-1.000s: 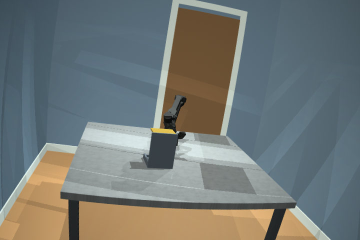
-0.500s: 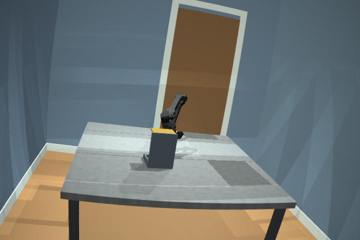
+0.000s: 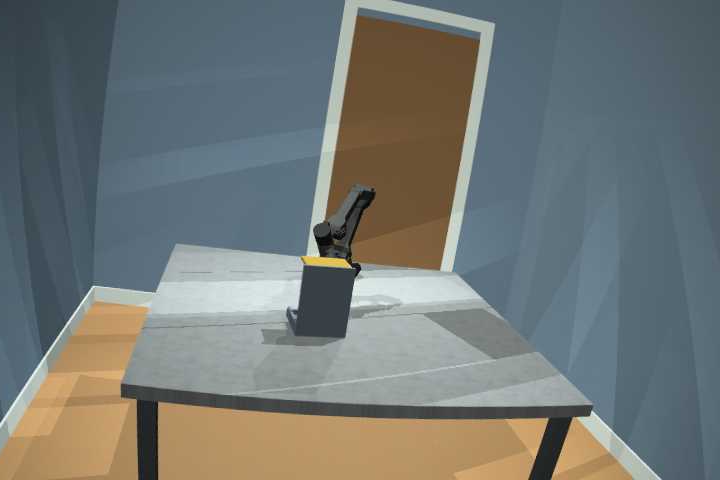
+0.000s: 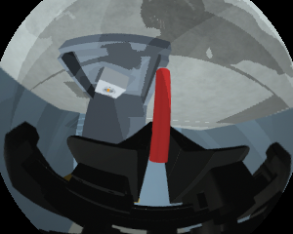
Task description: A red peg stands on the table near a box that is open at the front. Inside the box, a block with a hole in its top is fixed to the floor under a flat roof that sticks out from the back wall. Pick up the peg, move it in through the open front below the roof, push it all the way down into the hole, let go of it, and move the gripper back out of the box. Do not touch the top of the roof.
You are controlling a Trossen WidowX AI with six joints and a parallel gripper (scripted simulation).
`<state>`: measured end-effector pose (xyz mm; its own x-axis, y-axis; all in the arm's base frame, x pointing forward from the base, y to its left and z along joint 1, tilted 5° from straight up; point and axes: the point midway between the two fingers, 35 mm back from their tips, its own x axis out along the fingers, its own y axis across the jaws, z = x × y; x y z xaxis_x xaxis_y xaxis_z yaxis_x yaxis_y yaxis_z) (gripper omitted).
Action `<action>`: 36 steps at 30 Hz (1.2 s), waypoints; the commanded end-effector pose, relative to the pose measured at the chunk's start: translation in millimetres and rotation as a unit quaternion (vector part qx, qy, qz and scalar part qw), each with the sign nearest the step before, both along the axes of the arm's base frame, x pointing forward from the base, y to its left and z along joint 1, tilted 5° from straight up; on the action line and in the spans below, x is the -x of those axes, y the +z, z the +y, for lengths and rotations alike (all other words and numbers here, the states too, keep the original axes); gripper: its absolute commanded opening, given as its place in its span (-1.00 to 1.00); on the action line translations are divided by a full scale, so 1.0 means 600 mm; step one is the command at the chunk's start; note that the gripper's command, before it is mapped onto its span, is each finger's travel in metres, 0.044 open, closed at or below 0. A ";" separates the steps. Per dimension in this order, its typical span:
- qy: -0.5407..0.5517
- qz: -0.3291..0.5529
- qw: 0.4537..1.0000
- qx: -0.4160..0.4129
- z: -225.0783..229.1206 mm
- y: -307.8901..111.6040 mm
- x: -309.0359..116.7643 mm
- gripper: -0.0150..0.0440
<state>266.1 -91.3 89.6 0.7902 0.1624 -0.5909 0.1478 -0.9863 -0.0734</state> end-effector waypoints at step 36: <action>-0.053 -0.001 0.999 0.002 -0.127 -0.017 -0.023 -0.49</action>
<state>276.9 -164.4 78.4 0.7998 0.0767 -0.5953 0.0404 -0.9964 -0.0741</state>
